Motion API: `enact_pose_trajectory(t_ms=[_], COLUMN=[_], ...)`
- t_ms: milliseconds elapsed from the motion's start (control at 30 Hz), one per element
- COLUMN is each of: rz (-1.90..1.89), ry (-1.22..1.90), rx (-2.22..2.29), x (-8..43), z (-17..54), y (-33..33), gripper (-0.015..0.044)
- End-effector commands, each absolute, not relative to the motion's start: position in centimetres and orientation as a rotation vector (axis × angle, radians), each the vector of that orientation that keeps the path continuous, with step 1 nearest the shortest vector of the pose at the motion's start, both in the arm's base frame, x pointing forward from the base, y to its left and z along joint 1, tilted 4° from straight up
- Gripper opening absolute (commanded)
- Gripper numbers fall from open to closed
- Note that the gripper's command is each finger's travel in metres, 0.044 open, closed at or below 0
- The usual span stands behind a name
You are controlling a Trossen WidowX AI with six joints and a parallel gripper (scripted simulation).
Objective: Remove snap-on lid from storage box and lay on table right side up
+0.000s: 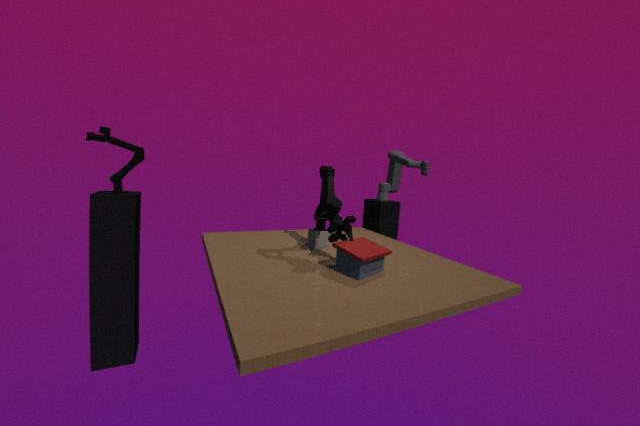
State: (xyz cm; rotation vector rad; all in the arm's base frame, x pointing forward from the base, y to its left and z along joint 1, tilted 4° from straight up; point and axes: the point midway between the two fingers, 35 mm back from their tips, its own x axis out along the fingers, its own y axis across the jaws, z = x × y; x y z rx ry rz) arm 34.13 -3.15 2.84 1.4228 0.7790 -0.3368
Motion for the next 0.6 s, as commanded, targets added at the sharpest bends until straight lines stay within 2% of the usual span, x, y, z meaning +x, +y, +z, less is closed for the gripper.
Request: enact_pose_trajectory(t_ms=[0, 567], rz=[-0.338, -0.337], ry=[0.774, 0.773], rx=[1.424, 1.425], x=[34.3, 34.9], z=[3.5, 5.7], y=[-3.2, -3.1], gripper=[0.0, 0.0])
